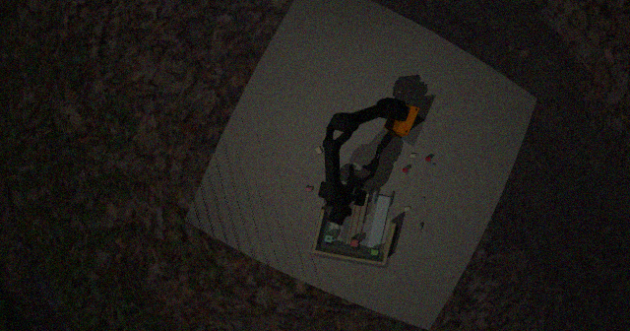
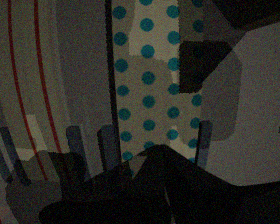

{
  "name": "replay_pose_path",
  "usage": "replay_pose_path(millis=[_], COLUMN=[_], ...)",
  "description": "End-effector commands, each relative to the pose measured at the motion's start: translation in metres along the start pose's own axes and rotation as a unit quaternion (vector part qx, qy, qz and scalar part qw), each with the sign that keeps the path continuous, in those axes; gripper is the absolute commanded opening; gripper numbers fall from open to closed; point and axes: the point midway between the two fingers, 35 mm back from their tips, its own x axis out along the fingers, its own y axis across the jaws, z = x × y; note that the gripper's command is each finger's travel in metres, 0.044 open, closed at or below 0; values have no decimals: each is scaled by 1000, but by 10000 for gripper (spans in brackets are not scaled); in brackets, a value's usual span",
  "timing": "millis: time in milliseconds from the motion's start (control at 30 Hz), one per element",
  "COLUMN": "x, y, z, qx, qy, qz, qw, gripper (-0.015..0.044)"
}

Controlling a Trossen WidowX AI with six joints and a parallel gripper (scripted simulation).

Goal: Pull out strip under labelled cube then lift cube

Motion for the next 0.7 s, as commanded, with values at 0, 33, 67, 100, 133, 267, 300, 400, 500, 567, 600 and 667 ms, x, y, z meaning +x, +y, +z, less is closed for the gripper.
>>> replay_pose_path(millis=[0, 33, 67, 100, 133, 267, 300, 400, 500, 567, 600, 667], x=[2, 2, 3, 3, 3, 3, 3, 4, 4, 4, 4, 4], y=[0, 0, 0, 0, 0, 0, 0, 0, 0, 0, 0, 0], z=[0, 0, 0, 0, 0, 0, 0, 0, 0, 0, 1, 1], qx=[-2, -2, -2, -2, -2, -2, -2, -2, -2, -2, -2, -2], qy=[1, 1, 1, 1, 1, 1, 1, 1, 1, 1, 1, 1], qz=[-2, -2, -2, -2, -2, -2, -2, -2, -2, -2, -2, -2], qw=[1000, 1000, 1000, 1000, 1000, 1000, 1000, 1000, 1000, 1000, 1000, 1000], gripper=[0, 0, 0, 0, 0, 0, 0, 0, 0, 0, 0, 0])
